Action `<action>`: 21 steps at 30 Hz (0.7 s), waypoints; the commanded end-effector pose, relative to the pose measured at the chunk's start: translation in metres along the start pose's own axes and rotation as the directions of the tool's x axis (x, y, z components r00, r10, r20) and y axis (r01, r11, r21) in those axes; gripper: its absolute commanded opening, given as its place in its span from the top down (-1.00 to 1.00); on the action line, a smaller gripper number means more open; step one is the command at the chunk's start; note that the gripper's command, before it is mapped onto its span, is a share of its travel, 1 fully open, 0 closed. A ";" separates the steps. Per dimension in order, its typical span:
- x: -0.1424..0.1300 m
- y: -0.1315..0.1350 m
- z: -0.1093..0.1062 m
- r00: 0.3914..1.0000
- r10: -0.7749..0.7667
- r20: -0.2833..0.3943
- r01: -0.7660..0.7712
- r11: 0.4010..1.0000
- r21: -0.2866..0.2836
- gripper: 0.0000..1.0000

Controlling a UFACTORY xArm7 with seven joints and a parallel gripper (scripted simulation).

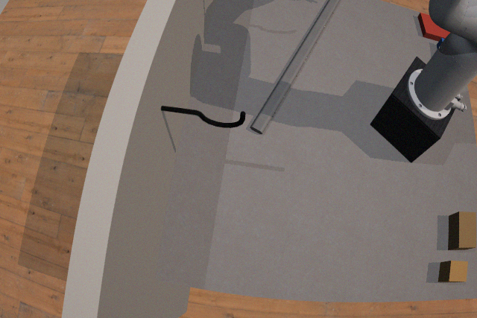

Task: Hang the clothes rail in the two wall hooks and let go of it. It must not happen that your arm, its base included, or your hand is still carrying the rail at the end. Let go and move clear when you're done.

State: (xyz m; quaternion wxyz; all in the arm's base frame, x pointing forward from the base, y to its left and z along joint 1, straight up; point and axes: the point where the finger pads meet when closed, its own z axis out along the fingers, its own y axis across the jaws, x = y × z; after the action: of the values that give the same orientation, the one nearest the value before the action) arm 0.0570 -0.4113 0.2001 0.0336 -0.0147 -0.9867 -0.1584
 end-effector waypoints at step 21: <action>-0.019 0.005 0.002 0.994 -0.107 -0.020 0.108 0.993 0.038 -1.00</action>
State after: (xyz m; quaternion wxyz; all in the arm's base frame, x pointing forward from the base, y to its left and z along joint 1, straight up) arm 0.0595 -0.4105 0.1995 0.0339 -0.0040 -0.9873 -0.1553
